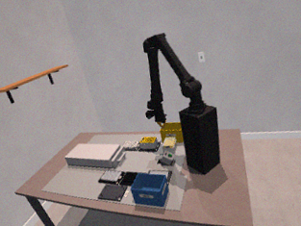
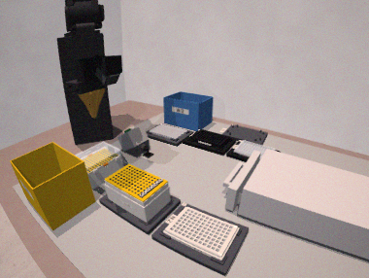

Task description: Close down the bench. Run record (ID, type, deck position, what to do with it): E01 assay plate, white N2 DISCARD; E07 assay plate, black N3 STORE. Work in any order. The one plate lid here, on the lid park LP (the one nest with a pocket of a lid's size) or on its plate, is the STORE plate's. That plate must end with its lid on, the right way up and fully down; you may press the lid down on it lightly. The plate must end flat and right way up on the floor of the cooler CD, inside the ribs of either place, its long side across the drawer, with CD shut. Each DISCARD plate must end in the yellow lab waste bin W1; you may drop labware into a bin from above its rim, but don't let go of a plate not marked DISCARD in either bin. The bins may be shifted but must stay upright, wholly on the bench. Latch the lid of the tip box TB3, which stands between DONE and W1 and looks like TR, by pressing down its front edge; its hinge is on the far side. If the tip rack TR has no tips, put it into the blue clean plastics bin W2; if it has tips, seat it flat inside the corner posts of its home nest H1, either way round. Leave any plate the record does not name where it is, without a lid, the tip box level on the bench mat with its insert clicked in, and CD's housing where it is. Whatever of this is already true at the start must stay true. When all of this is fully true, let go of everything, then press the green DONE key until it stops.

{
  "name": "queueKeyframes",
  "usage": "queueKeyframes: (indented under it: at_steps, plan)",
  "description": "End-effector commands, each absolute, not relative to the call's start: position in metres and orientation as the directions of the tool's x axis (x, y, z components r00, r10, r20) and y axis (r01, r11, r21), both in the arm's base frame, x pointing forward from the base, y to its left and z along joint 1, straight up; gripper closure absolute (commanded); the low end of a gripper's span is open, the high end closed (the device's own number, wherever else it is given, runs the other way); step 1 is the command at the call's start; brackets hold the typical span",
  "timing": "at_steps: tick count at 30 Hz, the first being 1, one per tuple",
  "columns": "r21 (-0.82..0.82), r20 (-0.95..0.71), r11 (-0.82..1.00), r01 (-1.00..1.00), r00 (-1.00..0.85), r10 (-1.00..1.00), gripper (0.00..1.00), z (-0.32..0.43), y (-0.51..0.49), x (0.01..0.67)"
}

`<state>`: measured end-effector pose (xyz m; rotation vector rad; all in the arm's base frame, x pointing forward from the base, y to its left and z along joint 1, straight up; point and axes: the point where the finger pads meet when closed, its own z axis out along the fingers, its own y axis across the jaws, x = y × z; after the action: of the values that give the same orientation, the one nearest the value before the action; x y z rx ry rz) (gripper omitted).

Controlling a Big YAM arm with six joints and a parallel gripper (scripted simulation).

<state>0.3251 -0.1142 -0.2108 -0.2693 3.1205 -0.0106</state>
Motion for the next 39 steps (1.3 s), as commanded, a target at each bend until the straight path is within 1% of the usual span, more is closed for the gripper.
queueKeyframes:
  at_steps: [1, 11, 12, 35, 39]
  plan:
    - [-0.014, -0.025, 0.984, -0.175, -0.984, -0.176, 1.00, -0.207, -0.116, 0.332]
    - [-0.014, -0.025, 0.984, -0.175, -0.984, -0.176, 1.00, -0.207, -0.116, 0.332]
    - [-0.004, -0.010, 0.984, -0.175, -0.984, -0.175, 1.00, -0.217, -0.117, 0.318]
    - [0.000, -0.004, 0.984, -0.175, -0.984, -0.175, 1.00, -0.279, -0.123, 0.261]
    - [-0.009, -0.015, 0.984, -0.176, -0.984, -0.176, 1.00, -0.274, -0.125, 0.272]
